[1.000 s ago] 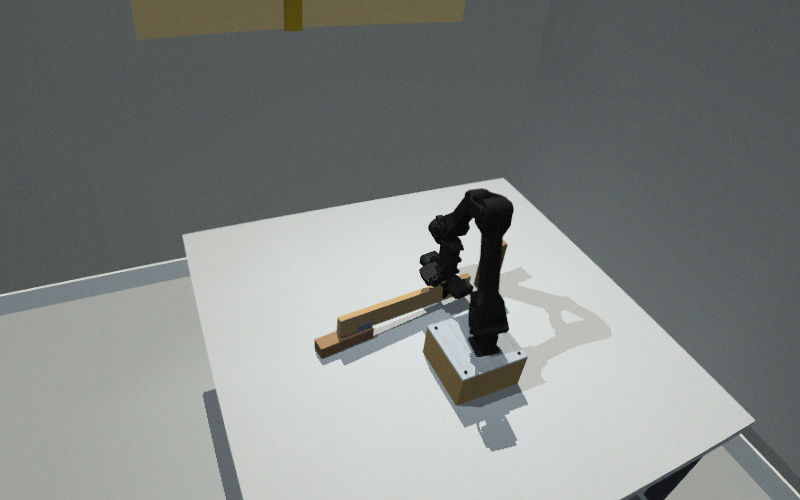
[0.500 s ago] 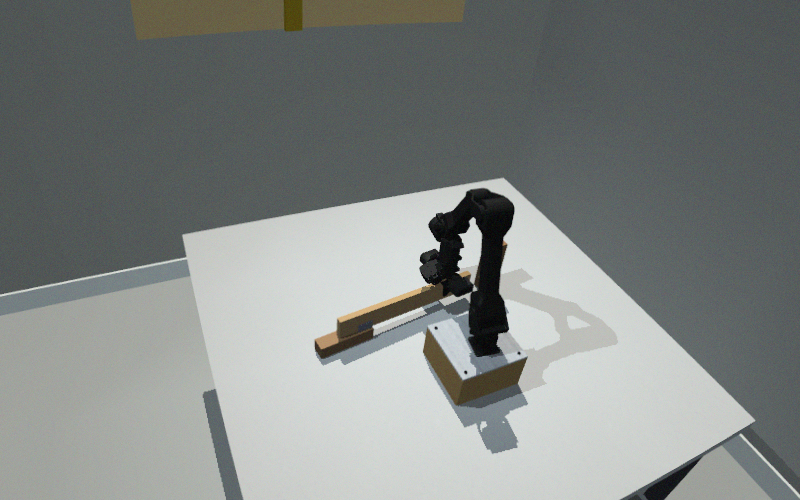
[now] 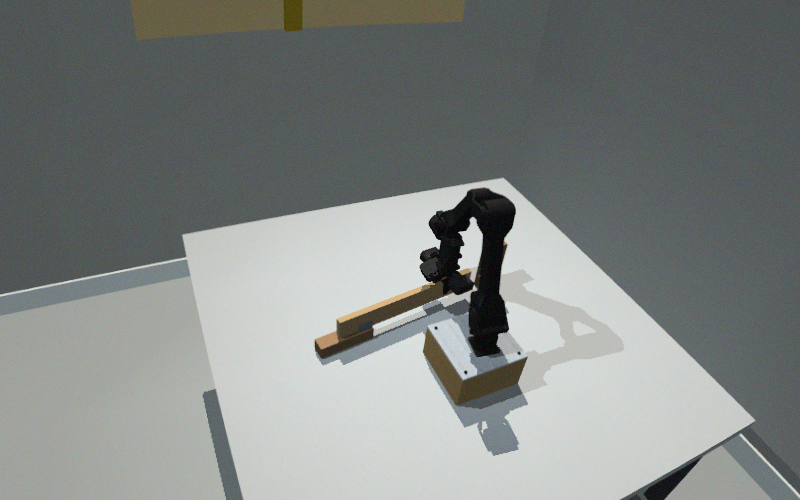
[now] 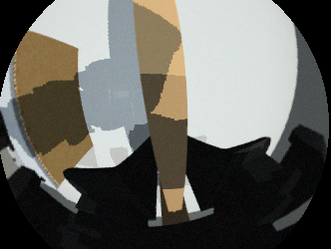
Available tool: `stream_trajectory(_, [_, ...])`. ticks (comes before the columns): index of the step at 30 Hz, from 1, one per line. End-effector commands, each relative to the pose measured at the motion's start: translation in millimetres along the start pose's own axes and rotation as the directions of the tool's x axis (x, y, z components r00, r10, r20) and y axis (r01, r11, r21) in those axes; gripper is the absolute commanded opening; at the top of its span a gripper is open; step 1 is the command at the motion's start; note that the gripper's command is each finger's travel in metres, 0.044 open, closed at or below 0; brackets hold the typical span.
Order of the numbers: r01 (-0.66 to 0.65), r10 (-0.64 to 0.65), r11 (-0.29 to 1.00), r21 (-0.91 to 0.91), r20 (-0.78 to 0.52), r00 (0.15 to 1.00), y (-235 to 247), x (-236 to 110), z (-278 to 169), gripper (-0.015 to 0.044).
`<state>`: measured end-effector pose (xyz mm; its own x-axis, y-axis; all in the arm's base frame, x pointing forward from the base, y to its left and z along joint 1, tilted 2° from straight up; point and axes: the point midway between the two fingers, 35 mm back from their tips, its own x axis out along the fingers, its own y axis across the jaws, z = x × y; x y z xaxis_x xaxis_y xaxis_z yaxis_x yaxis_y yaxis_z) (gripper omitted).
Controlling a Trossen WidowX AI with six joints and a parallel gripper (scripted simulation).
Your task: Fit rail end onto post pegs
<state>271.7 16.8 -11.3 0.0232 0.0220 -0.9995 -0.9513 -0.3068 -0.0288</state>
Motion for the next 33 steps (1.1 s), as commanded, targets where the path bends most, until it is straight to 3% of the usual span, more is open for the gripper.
stream_trajectory(1, [0.015,-0.015,1.000,-0.001,0.005,1.000,-3.9,-3.5,0.4,0.0000])
stream_trajectory(33, [0.015,-0.015,1.000,-0.001,0.005,1.000,-0.1,0.2,0.4,0.0000])
